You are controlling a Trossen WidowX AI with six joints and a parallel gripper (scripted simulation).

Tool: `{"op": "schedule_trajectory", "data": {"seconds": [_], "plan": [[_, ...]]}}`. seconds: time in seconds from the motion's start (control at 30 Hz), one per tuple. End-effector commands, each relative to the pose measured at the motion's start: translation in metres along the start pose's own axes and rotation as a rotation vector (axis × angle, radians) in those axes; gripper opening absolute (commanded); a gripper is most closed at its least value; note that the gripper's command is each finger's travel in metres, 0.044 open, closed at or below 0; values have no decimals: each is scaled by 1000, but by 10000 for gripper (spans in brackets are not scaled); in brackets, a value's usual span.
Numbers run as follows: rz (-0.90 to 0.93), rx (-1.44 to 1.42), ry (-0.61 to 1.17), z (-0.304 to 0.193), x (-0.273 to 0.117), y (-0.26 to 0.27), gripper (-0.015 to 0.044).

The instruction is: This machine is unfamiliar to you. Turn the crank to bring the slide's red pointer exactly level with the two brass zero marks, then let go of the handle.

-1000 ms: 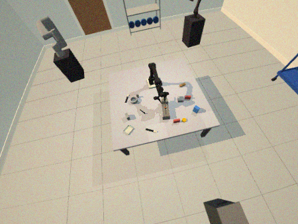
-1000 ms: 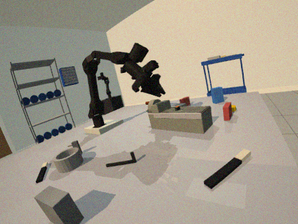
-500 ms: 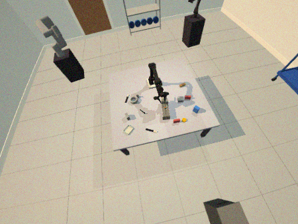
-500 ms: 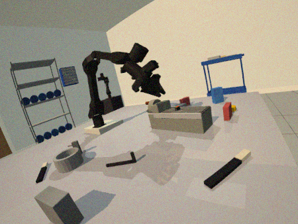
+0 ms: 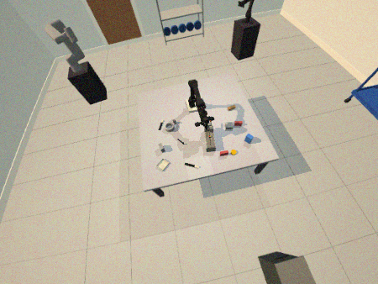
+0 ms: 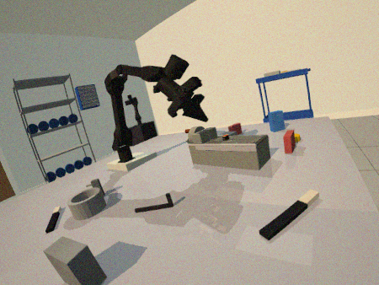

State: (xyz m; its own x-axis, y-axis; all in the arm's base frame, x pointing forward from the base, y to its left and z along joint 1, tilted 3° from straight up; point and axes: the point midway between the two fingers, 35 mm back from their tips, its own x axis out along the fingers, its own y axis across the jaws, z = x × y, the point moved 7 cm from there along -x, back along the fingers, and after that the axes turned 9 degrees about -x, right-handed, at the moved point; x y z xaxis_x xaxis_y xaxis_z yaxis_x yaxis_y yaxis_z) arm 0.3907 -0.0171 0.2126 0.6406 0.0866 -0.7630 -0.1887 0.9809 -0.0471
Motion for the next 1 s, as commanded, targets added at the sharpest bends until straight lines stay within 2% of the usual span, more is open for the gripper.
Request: {"op": "schedule_trajectory", "data": {"seconds": [0.0,0.33,0.87,0.93,0.97], "plan": [[-1,0,0,0,0,0,0],[0,0,0,0,0,0,0],[0,0,0,0,0,0,420],[0,0,0,0,0,0,440],[0,0,0,0,0,0,414]]}}
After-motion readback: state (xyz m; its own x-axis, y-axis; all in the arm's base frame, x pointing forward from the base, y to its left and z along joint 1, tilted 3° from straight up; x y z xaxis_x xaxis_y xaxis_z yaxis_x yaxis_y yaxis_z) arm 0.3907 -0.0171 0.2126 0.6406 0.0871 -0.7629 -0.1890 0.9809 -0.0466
